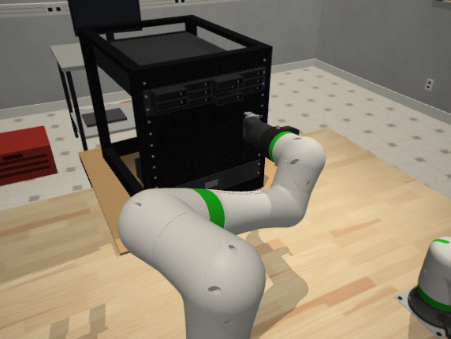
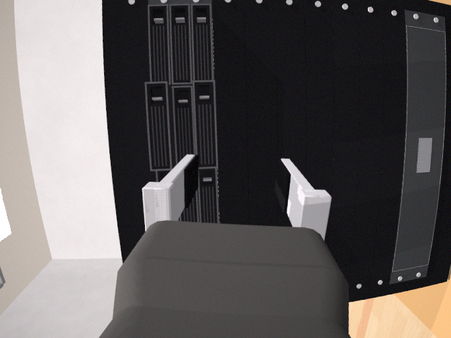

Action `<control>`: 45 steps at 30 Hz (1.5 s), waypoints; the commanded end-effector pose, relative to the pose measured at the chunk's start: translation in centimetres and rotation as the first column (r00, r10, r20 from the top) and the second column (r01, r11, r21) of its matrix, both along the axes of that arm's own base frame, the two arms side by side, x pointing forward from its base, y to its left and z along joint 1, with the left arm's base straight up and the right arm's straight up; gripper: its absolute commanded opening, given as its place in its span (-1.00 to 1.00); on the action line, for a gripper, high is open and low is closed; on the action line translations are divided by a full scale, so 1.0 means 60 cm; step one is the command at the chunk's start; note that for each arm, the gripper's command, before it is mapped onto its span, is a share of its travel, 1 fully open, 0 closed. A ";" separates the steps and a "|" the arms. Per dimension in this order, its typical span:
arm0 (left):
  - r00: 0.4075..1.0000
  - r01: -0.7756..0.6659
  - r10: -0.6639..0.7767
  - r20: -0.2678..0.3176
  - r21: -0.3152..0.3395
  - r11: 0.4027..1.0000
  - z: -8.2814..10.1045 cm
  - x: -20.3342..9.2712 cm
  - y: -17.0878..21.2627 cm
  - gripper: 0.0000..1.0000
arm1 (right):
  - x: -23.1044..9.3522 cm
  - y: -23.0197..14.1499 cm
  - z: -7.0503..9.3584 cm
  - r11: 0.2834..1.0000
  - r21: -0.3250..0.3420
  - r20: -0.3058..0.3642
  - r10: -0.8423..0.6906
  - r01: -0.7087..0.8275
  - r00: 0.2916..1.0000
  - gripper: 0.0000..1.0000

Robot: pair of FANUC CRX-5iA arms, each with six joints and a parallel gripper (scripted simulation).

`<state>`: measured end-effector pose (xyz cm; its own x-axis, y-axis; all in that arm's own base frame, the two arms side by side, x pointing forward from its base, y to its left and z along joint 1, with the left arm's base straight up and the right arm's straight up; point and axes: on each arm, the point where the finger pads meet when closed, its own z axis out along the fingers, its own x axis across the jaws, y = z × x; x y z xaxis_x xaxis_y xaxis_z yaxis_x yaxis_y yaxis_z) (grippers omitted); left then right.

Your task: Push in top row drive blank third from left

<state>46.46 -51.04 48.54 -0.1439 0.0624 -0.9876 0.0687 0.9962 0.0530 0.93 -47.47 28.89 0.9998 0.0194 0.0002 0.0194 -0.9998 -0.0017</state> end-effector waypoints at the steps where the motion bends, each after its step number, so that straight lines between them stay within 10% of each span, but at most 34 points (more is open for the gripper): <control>1: 0.999 -0.027 0.027 0.030 -0.011 1.000 0.019 -0.014 0.029 1.00 | 0.000 0.000 0.001 1.000 -0.002 0.000 0.000 0.000 1.000 1.00; 14: 0.985 -0.107 0.114 0.131 -0.059 0.992 0.080 -0.055 0.117 1.00 | 0.000 0.000 0.001 1.000 -0.002 0.000 0.000 0.000 1.000 1.00; 45: 0.984 -0.111 0.119 0.136 -0.063 0.992 0.084 -0.057 0.122 1.00 | 0.000 0.000 0.001 1.000 -0.002 0.000 0.000 0.000 1.000 1.00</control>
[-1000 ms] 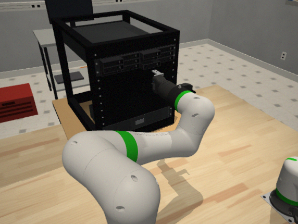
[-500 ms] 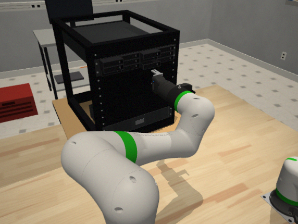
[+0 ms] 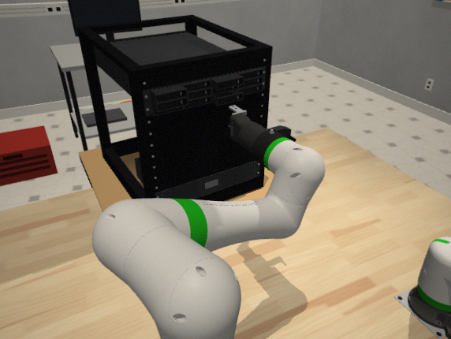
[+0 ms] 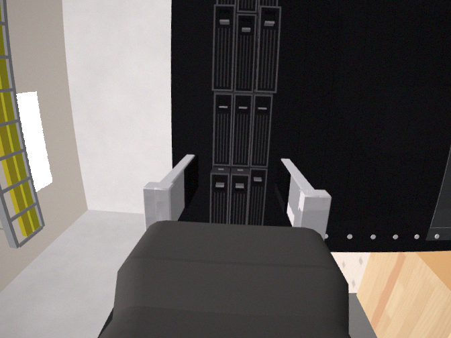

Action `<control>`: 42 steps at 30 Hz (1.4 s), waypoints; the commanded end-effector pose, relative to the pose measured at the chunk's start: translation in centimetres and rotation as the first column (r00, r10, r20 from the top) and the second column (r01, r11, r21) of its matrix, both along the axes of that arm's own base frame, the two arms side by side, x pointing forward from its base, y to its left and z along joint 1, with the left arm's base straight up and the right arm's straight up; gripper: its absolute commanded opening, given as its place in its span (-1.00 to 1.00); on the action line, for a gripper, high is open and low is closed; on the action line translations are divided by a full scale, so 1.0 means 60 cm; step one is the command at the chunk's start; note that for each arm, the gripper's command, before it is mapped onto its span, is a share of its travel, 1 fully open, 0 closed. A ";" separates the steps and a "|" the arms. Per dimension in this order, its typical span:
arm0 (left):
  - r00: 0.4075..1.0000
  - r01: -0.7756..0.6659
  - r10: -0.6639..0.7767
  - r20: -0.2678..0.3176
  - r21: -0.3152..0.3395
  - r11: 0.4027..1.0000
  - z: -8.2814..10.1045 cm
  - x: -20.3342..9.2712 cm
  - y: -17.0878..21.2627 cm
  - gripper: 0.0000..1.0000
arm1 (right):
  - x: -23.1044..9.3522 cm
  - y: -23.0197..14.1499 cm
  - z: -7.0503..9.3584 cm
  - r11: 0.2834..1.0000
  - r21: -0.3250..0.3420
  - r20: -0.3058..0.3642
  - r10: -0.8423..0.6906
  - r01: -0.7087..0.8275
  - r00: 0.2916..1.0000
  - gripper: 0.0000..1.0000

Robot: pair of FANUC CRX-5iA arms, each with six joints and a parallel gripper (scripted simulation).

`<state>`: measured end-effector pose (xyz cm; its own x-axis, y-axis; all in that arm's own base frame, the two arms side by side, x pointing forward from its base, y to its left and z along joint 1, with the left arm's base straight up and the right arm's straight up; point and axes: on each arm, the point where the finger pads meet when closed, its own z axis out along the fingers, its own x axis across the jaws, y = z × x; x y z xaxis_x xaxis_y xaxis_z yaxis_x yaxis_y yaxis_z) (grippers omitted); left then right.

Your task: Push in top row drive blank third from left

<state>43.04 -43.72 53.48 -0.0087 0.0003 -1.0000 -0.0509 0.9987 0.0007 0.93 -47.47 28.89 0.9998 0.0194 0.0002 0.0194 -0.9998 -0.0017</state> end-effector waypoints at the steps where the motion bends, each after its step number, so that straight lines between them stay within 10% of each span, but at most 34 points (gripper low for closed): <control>1: 1.000 0.000 0.000 0.001 -0.001 1.000 0.001 0.000 0.000 1.00 | 0.000 0.000 0.001 1.000 -0.002 0.000 0.000 0.000 1.000 1.00; 24: 1.000 0.003 -0.003 0.009 -0.001 1.000 -0.002 -0.022 0.010 1.00 | 0.000 0.000 0.001 1.000 -0.002 0.000 0.000 0.000 1.000 1.00; 42: 1.000 0.003 -0.003 0.009 -0.001 1.000 -0.023 -0.157 0.073 1.00 | 0.000 0.000 0.001 1.000 -0.002 0.000 0.000 0.000 1.000 1.00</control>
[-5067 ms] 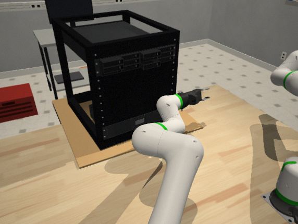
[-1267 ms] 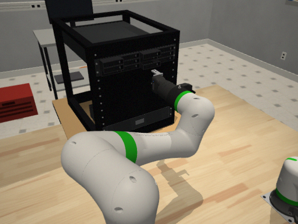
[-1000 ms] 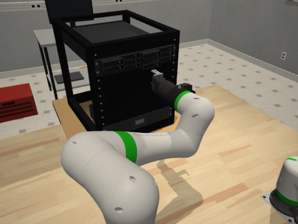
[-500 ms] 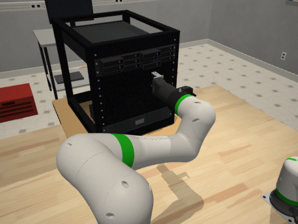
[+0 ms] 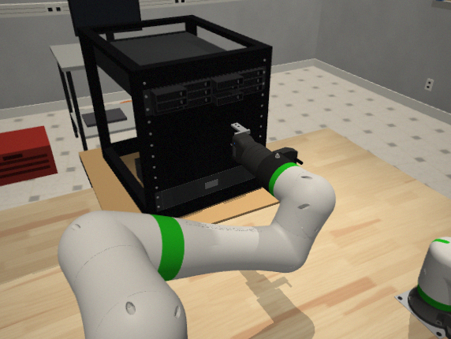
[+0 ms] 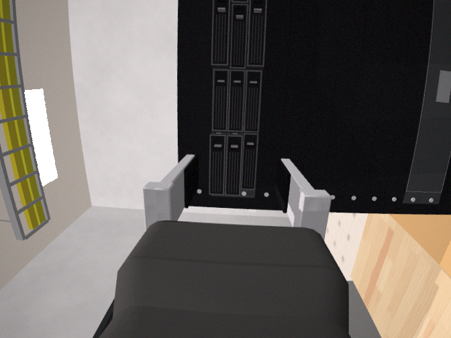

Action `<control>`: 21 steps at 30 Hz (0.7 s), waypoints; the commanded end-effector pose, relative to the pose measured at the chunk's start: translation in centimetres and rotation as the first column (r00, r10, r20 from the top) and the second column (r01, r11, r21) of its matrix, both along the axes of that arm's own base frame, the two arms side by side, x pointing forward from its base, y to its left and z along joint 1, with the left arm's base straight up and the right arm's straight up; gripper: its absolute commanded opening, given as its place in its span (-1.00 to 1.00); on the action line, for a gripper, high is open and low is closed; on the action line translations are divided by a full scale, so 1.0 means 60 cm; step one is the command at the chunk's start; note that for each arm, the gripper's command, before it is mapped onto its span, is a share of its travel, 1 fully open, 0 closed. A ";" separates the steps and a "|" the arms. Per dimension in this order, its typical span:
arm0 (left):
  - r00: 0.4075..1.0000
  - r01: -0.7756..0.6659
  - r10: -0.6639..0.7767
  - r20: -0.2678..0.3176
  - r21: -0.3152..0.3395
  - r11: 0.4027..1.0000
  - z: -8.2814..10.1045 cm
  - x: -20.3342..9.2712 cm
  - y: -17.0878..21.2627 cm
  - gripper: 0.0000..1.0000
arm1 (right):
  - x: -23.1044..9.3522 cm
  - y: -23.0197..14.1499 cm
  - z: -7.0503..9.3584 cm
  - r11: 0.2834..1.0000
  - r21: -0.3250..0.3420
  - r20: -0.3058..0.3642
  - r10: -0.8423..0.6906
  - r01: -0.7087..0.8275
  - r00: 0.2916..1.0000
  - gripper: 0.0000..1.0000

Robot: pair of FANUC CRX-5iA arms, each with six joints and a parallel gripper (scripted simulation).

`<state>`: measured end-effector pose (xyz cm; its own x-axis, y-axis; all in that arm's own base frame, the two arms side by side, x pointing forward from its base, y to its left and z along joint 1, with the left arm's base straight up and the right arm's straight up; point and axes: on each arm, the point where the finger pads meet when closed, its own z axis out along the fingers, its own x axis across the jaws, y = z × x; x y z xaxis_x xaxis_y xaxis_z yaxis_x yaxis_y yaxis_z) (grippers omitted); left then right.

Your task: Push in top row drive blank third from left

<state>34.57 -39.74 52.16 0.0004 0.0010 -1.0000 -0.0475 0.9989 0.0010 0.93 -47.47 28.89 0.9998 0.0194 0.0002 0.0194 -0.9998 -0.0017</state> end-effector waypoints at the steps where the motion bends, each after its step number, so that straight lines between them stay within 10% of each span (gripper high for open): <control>1: 1.000 -0.001 0.001 0.000 -0.002 1.000 -0.002 -0.022 0.010 1.00 | 0.000 0.000 0.001 1.000 -0.002 0.000 0.000 0.000 1.000 1.00; 21: 1.000 -0.001 0.001 0.000 -0.002 1.000 -0.009 -0.061 0.028 1.00 | 0.000 0.000 0.001 1.000 -0.002 0.000 0.000 0.000 1.000 1.00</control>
